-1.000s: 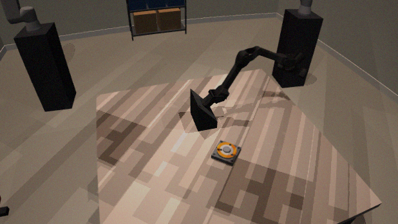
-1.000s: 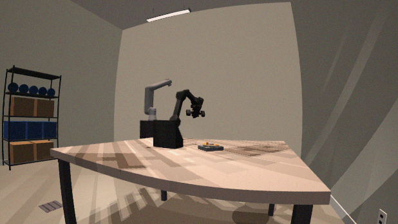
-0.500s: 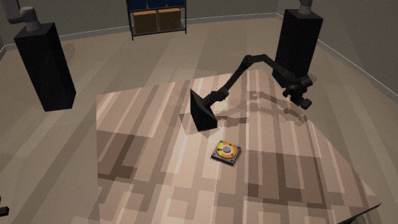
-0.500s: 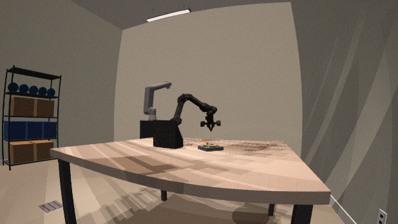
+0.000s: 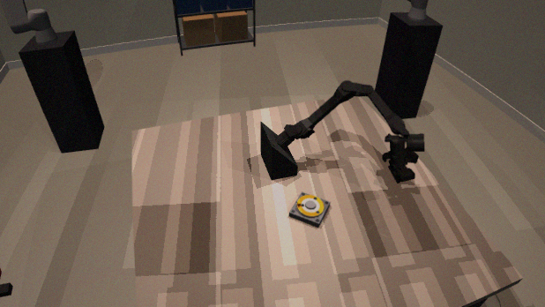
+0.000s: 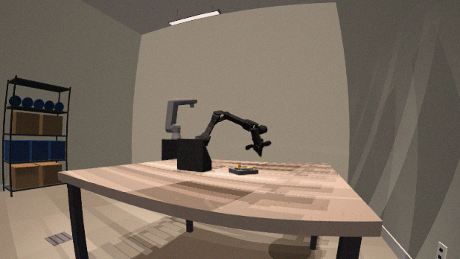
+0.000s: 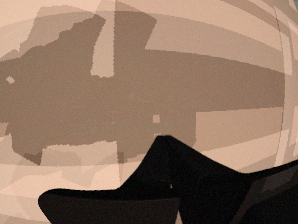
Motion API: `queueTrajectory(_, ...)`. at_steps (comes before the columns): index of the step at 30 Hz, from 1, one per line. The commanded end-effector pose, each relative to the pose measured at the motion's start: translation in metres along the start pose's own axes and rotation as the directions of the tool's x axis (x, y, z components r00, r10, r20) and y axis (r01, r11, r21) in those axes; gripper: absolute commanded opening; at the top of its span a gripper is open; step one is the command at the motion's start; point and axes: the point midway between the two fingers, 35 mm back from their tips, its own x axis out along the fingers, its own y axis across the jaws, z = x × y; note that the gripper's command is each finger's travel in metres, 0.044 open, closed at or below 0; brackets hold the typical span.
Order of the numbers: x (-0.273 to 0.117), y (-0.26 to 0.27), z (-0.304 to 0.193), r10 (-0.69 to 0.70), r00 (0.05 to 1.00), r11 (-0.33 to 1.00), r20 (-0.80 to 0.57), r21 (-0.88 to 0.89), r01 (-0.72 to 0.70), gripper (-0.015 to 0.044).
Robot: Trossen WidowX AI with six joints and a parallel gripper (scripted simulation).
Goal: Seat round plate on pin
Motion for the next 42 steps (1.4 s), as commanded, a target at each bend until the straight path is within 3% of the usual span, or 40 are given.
queueTrajectory(1, 0.000, -0.042, -0.061, -0.031, 0.993, 0.990, -0.115, 0.130, 0.046, 0.0000)
queueTrajectory(13, -0.027, -0.104, -0.219, 0.018, 0.953, 0.803, -0.302, 0.573, 0.166, 0.0000)
queueTrajectory(19, -0.059, -0.107, -0.317, 0.115, 0.939, 0.570, -0.323, 0.796, 0.204, 0.0000)
queueTrajectory(21, -0.063, -0.106, -0.329, 0.128, 0.939, 0.532, -0.319, 0.821, 0.206, 0.0000)
queueTrajectory(26, -0.094, -0.081, -0.404, 0.198, 0.952, 0.231, -0.233, 0.955, 0.185, 0.0000)
queueTrajectory(34, -0.098, -0.076, -0.414, 0.204, 0.956, 0.182, -0.213, 0.967, 0.176, 0.0000)
queueTrajectory(42, -0.056, -0.069, -0.422, 0.204, 0.956, 0.182, -0.211, 0.968, 0.175, 0.0000)
